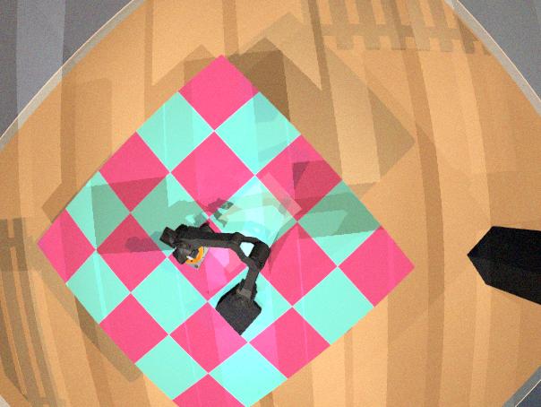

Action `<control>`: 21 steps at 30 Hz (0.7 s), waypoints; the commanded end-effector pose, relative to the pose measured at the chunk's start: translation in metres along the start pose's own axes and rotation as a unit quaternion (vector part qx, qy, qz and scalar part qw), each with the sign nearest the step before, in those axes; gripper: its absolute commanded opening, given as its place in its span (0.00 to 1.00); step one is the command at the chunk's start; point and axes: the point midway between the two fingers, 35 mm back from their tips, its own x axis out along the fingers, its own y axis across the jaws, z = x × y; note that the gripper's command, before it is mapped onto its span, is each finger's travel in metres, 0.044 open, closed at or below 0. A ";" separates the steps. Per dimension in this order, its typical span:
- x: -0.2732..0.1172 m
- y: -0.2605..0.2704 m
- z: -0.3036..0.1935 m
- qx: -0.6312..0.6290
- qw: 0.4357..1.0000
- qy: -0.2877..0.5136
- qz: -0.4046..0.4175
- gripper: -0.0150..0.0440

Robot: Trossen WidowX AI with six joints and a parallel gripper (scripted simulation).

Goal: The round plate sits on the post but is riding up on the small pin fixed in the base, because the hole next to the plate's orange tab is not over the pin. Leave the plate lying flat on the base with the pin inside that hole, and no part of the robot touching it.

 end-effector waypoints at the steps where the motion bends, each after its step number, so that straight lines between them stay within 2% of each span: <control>1: 0.003 0.001 -0.007 -0.005 1.000 0.008 0.001 0.25; 21: 0.002 0.002 -0.017 -0.005 1.000 0.008 0.001 0.25</control>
